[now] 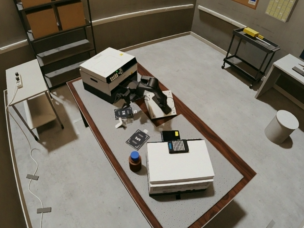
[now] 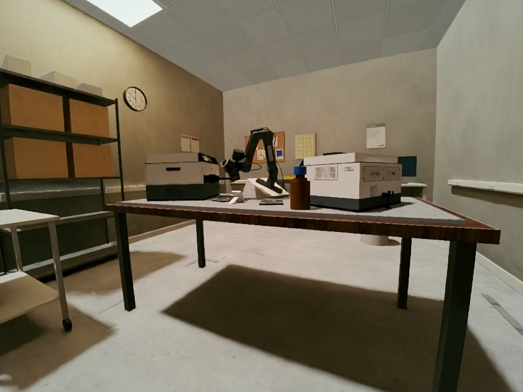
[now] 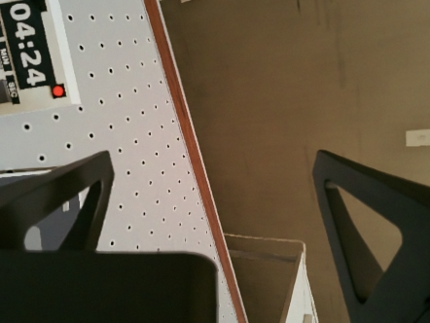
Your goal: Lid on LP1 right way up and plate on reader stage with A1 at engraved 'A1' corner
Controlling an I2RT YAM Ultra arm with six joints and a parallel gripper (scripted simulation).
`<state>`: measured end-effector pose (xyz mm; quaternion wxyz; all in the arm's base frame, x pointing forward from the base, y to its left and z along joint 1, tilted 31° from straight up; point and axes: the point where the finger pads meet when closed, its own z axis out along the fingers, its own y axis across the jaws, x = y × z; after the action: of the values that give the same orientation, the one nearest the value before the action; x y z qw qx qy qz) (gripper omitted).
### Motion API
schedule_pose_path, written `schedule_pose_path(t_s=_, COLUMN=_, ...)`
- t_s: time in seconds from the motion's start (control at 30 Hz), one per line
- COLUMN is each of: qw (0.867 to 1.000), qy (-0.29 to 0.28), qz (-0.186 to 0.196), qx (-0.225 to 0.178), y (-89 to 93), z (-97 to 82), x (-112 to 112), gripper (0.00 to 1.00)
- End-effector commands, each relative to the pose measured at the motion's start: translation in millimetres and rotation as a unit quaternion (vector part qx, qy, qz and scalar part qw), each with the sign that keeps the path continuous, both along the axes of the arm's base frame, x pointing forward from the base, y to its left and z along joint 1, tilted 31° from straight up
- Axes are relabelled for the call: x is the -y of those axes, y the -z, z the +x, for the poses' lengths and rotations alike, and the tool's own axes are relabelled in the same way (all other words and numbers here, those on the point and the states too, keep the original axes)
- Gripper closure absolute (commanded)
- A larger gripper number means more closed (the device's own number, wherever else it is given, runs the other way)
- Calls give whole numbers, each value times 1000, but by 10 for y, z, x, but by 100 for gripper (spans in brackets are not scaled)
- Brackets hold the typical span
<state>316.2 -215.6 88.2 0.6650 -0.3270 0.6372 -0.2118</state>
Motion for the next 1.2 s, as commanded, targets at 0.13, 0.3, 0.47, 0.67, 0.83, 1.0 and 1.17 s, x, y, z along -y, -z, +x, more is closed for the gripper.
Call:
schedule_pose_path(t_s=0.13, qw=1000, qy=2, qz=-4, qx=3, y=-24, z=-2, x=18, gripper=0)
schedule_pose_path(t_s=0.3, qw=1000, qy=2, qz=-4, qx=3, y=-24, z=-2, x=18, gripper=0)
schedule_pose_path(t_s=0.47, qw=1000, qy=2, qz=-4, qx=3, y=-24, z=-2, x=18, gripper=0)
schedule_pose_path(t_s=0.67, qw=1000, qy=2, qz=-4, qx=3, y=-24, z=-2, x=18, gripper=0)
schedule_pose_path(t_s=0.83, qw=1000, qy=-2, qz=-22, qx=3, y=-144, z=123, x=49, gripper=0)
schedule_pose_path(t_s=1.0, qw=1000, qy=-6, qz=-20, qx=-3, y=-234, z=307, x=46, gripper=0)
schedule_pose_path(t_s=1.17, qw=1000, qy=-9, qz=-19, qx=-10, y=-282, z=418, x=21, gripper=0)
